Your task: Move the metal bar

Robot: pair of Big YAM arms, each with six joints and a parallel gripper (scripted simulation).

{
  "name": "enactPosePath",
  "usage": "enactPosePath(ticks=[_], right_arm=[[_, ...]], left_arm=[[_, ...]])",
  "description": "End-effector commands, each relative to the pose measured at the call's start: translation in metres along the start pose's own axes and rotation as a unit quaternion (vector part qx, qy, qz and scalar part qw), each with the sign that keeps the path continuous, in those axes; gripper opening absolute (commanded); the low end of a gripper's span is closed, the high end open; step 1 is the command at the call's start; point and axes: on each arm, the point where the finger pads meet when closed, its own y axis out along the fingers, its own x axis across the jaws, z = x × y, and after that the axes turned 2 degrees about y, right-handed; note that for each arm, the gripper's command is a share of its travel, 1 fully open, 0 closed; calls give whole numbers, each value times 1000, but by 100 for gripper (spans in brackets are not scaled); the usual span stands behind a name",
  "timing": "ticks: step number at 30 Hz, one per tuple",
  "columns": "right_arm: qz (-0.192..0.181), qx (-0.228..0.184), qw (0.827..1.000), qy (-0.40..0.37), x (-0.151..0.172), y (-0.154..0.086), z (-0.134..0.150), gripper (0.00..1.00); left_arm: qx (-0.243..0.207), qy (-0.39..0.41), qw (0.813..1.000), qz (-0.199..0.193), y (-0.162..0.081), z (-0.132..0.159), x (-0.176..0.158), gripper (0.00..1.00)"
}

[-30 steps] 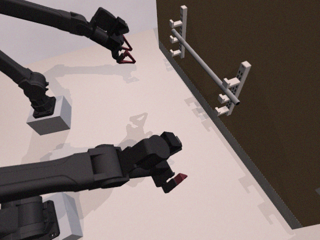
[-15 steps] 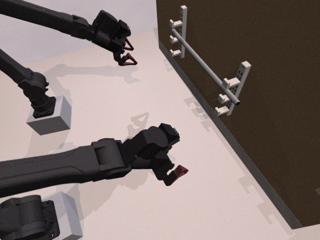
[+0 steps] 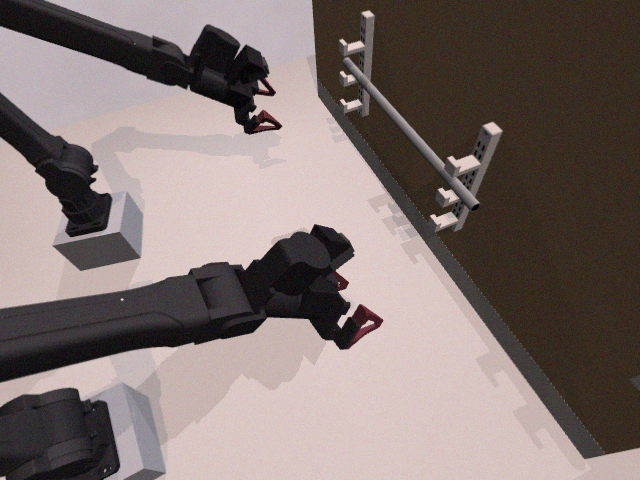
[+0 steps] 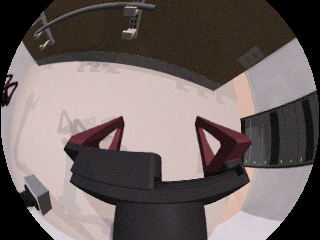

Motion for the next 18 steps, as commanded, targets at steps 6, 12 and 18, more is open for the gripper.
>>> enactPosePath(ticks=[6,12,18], right_arm=[[17,-39,998,-48,8,3,-30,100],[34,-54,994,-85,16,8,-40,100],[51,-70,989,-122,24,14,-50,100]], left_arm=[[-27,51,998,-19,5,-18,-2,100],[-39,87,995,-39,10,-25,-3,100],[-52,123,989,-59,15,-32,-3,100]])
